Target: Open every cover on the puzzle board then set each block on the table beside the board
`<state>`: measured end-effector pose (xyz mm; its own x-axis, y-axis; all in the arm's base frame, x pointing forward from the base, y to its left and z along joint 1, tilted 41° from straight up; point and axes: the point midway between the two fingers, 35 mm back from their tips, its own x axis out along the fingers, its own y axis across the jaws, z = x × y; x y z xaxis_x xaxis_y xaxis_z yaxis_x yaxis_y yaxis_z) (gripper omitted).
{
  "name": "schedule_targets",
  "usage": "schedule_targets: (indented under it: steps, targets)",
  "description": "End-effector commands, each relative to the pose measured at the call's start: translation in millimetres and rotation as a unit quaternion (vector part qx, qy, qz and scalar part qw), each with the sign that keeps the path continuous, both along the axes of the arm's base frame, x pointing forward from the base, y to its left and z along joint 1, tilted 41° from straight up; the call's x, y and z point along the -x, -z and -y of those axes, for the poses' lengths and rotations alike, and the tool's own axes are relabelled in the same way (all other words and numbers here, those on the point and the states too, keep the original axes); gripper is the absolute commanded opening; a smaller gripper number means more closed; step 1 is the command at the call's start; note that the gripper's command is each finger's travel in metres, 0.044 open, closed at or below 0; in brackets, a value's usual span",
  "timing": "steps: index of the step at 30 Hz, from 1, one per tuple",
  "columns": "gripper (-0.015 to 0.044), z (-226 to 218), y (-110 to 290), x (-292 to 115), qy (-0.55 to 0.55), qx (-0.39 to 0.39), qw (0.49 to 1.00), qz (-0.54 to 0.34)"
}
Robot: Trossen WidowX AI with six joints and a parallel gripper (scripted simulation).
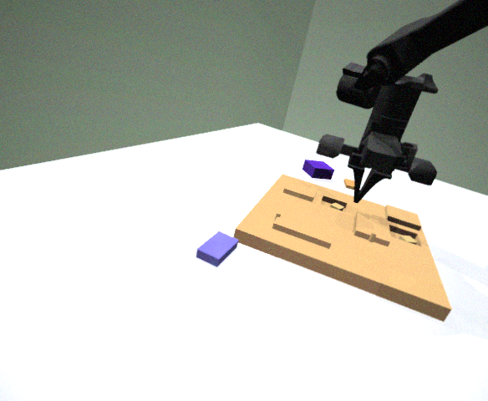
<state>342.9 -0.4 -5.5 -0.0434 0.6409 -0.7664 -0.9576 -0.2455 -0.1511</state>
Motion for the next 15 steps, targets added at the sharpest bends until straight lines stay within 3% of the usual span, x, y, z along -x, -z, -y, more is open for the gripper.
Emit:
schedule_targets:
  steps: [1, 15]
  targets:
    - [0.0, -3, 3, 1, 0.003, -0.002, 1.0, -0.002]
    - [0.0, -12, 13, 2, 0.003, -0.003, 1.0, -0.002]
